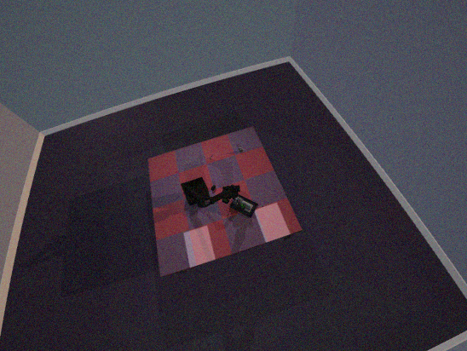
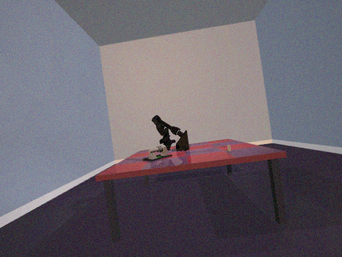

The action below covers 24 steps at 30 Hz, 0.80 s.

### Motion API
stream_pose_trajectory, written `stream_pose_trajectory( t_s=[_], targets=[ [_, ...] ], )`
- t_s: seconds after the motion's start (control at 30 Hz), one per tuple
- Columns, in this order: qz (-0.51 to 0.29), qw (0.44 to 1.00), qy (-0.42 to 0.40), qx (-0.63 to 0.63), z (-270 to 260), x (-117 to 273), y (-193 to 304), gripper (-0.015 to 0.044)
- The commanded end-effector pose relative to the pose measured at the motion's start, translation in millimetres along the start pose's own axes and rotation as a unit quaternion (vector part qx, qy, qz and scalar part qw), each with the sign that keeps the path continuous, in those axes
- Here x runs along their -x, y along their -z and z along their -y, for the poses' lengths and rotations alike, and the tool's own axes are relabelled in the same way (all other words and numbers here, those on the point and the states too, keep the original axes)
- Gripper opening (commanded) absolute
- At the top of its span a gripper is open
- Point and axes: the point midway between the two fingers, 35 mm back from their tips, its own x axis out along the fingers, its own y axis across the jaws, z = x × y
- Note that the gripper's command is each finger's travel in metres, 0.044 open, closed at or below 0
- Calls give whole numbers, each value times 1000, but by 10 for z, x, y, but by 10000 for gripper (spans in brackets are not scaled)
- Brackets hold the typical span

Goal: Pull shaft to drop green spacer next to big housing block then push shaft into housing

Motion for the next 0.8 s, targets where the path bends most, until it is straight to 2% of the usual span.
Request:
stream_pose_trajectory(
  t_s=[0.0, 0.77],
  targets=[
    [6, 1000, 0, -4, 1, 2, -36, 0],
    [6, 1000, 0, -4, 2, 3, -22, 0]
  ],
)
